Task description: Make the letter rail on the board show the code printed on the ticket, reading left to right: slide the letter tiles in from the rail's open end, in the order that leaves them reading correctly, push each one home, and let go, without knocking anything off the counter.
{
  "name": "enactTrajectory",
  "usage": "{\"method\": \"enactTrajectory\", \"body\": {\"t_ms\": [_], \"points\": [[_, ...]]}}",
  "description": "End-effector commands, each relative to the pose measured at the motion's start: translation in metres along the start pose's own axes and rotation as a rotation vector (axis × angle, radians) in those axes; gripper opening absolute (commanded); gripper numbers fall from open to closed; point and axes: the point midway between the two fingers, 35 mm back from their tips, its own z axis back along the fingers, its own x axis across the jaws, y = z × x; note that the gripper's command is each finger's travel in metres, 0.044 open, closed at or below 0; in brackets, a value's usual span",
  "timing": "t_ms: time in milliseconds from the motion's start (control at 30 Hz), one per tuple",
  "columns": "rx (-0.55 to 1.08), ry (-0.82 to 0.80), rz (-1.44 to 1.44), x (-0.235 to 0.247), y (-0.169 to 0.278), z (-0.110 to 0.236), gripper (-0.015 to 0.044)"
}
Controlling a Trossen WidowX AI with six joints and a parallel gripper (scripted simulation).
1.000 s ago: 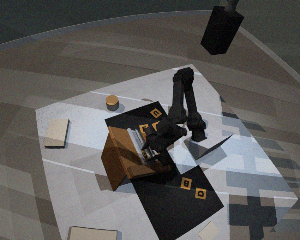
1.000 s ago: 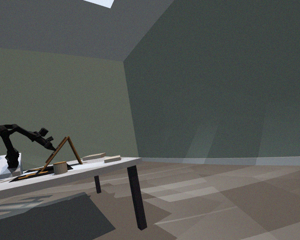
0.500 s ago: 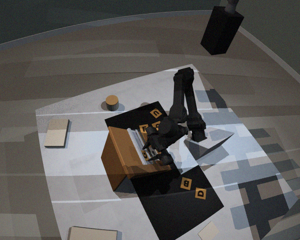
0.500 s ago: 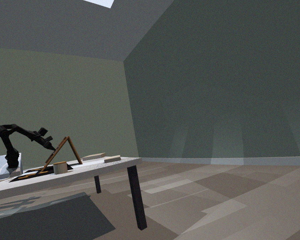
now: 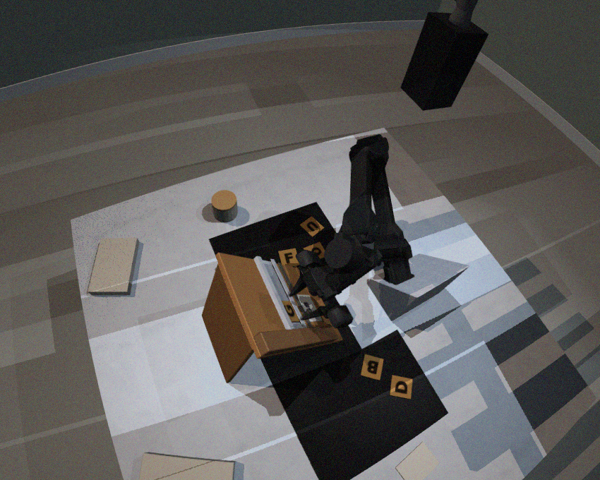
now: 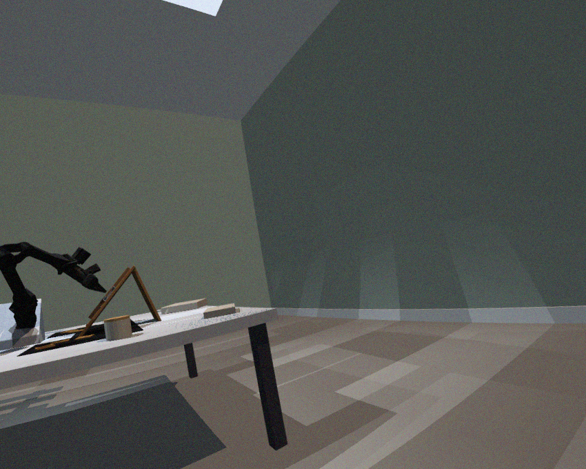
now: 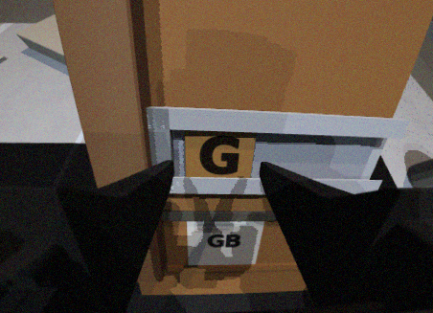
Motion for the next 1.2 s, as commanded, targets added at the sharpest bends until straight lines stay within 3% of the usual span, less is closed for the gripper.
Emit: {"method": "enactTrajectory", "body": {"t_ms": [0, 1100, 1167], "points": [[0.000, 0.006, -0.005, 0.000, 0.000, 0.003, 0.0295], [0.001, 0.005, -0.004, -0.001, -0.001, 0.023, 0.0295], [0.003, -0.001, 0.002, 0.001, 0.001, 0.022, 0.0242]]}}
